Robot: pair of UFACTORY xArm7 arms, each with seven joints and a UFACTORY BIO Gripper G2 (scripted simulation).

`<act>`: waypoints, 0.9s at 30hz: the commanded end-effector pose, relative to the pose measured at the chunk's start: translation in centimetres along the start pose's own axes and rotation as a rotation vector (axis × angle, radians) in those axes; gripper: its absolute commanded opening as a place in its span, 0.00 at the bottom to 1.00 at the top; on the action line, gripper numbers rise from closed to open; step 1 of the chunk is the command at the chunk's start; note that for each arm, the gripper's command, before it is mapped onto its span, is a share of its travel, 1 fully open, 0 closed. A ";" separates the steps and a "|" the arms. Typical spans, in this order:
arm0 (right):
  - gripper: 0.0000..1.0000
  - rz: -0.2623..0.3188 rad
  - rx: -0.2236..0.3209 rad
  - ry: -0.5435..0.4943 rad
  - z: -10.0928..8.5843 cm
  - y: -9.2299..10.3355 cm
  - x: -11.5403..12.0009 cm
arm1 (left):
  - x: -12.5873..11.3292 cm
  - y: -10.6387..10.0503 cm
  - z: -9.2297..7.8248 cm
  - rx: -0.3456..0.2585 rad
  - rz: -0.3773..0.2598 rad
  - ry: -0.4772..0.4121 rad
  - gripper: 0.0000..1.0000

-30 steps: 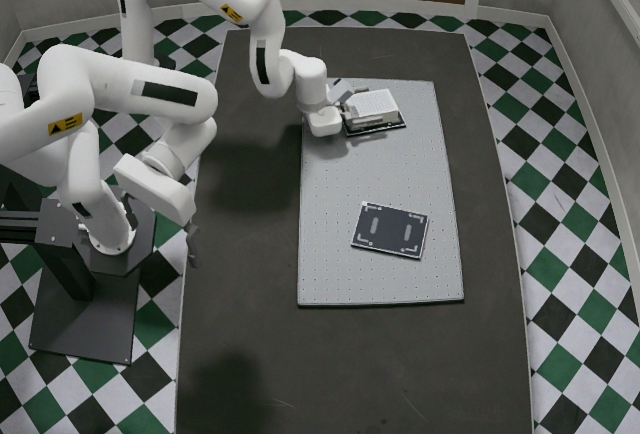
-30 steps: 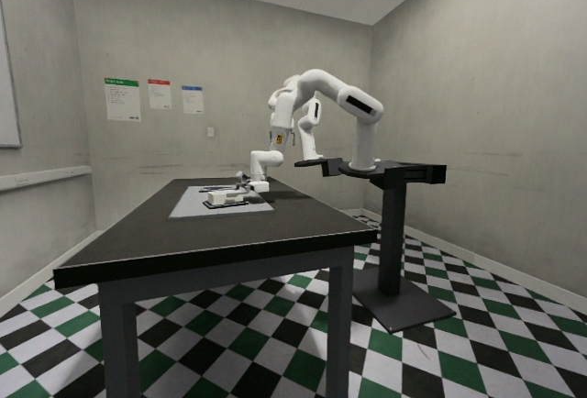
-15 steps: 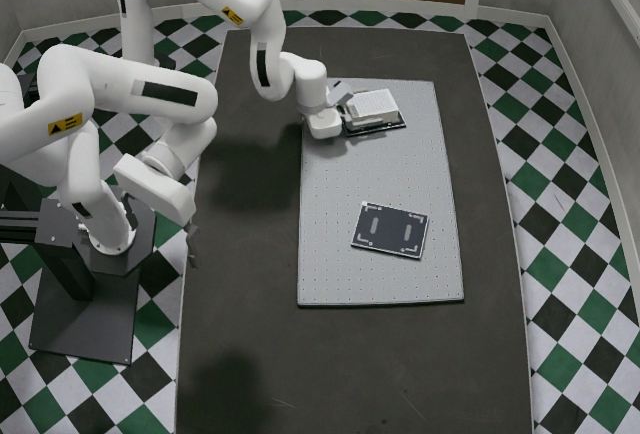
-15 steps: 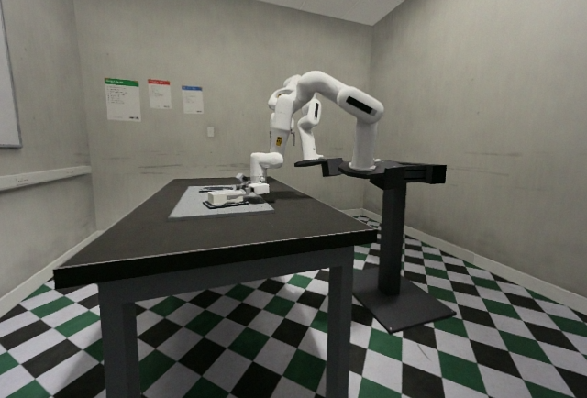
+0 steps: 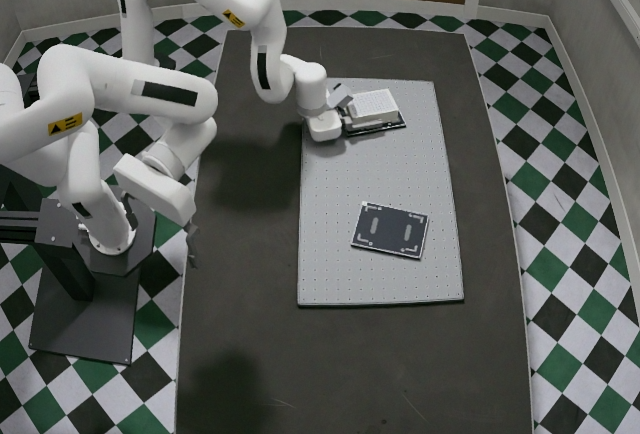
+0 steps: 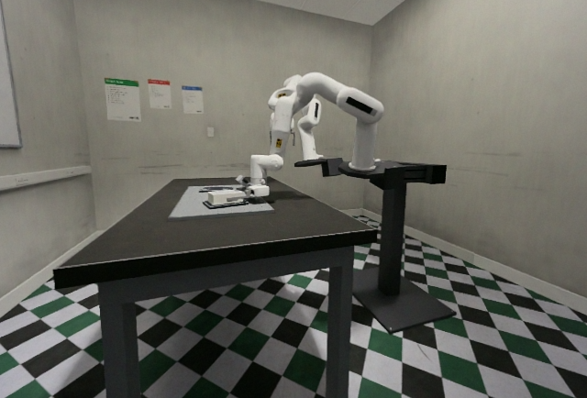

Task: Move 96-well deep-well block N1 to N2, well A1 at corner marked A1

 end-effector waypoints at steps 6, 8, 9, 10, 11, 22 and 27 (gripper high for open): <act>1.00 0.000 0.000 -0.002 -0.1 0.0 0.0 | -0.1 0.0 0.2 -0.005 -0.004 -0.001 0.37; 1.00 0.000 0.000 -0.002 -0.1 0.0 0.0 | -0.1 0.0 0.2 -0.005 -0.004 -0.001 0.37; 1.00 0.000 0.000 -0.002 -0.1 0.0 0.0 | -0.1 0.0 0.2 -0.005 -0.004 -0.001 0.37; 1.00 0.000 0.000 -0.002 -0.1 0.0 0.0 | -0.1 0.0 0.2 -0.005 -0.004 -0.001 0.37; 1.00 0.000 0.000 -0.002 -0.1 0.0 0.0 | -0.1 0.0 0.2 -0.005 -0.004 -0.001 0.37; 1.00 0.000 0.000 -0.002 -0.1 0.0 0.0 | -0.1 0.0 0.2 -0.005 -0.004 -0.001 0.00; 1.00 0.000 0.000 -0.002 -0.1 0.0 0.0 | -0.1 0.0 0.2 -0.005 -0.004 -0.001 0.00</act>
Point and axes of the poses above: on each arm, the point midway between the two finger pads, its own z axis out along the fingers, its own x axis across the jaws, y = z × x, the point moved 7 cm from there along -z, back along the fingers, and after that the axes turned 10 degrees about -z, right-handed, at the moved point
